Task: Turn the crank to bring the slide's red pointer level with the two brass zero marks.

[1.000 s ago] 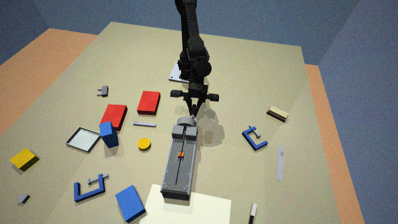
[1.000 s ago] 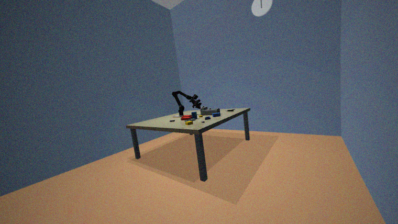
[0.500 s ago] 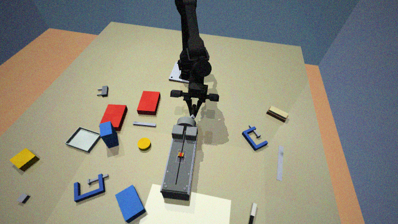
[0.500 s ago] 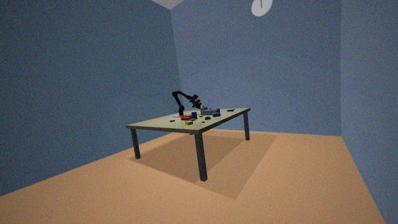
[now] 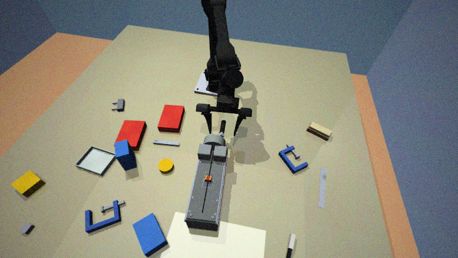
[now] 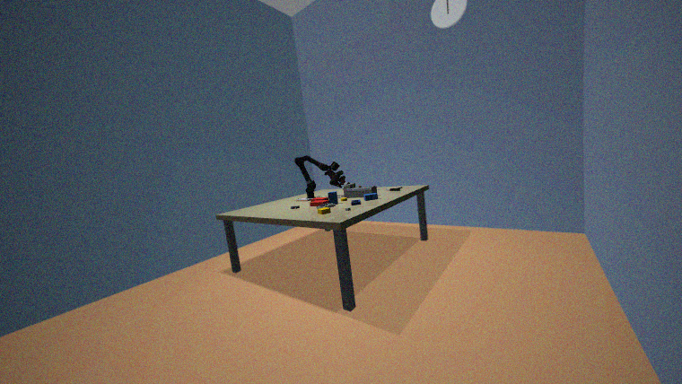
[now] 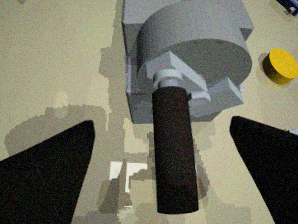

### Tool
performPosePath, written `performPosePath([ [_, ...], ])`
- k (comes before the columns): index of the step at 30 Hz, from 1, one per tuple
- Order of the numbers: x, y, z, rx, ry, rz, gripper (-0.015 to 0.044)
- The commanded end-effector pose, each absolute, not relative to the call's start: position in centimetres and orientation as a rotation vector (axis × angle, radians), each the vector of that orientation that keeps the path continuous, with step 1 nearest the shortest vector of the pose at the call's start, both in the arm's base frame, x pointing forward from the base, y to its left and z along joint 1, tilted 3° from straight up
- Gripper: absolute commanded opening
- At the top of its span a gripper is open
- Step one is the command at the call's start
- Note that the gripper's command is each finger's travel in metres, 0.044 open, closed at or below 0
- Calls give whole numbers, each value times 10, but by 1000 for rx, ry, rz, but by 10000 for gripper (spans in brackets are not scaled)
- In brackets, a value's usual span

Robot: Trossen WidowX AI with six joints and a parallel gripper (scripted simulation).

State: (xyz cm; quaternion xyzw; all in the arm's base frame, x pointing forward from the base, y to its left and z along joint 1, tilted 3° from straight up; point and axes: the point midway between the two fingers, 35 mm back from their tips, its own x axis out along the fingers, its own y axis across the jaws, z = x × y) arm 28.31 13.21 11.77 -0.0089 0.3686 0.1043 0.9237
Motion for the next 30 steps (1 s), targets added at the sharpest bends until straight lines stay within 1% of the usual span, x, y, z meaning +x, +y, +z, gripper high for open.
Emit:
performPosePath([
  [1,283,132,120,-19,756,214,440],
  [11,283,130,162,-18,756,214,440],
  [16,282,129,171,-18,757,214,440],
  [26,282,126,223,-19,761,206,440],
  [30,286,126,227,-21,763,211,440],
])
